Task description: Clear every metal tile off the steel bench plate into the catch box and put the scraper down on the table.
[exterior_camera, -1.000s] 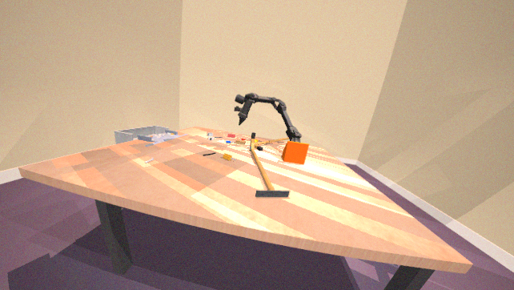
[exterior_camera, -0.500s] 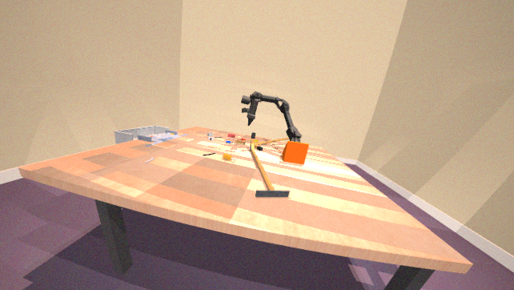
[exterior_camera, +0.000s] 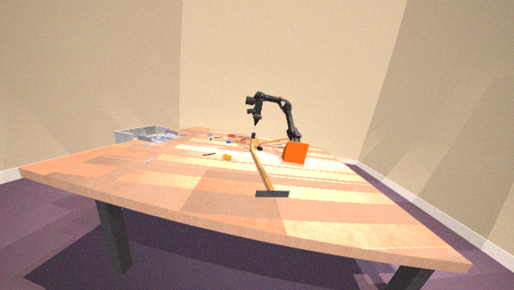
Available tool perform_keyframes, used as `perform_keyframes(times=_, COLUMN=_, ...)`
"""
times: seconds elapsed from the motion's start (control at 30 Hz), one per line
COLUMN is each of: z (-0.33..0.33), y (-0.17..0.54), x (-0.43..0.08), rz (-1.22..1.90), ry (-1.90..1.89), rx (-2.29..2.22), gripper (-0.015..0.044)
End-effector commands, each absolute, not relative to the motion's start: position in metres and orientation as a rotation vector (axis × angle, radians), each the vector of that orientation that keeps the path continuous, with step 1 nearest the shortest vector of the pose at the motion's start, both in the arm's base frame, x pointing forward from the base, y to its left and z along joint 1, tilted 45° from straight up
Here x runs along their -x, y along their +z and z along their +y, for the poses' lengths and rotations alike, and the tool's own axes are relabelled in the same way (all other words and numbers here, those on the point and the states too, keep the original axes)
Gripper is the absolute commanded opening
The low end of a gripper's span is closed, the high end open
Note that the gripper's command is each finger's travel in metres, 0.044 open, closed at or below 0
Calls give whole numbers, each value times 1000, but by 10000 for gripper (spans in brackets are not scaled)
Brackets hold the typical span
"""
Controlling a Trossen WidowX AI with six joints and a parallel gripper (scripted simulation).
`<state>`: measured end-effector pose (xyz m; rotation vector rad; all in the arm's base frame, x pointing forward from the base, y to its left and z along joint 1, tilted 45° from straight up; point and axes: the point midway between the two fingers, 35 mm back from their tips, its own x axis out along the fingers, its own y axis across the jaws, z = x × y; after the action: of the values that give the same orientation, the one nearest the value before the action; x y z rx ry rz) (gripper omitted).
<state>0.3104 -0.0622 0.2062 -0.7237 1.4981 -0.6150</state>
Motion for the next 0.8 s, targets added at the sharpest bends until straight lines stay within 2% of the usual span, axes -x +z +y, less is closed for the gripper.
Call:
perform_keyframes(times=0.0, z=-65, y=204, x=-308, rz=1508, ry=-621, rx=726, gripper=0)
perform_keyframes(times=0.77, z=-106, y=165, x=-309, rz=1515, ry=-622, rx=655, gripper=0)
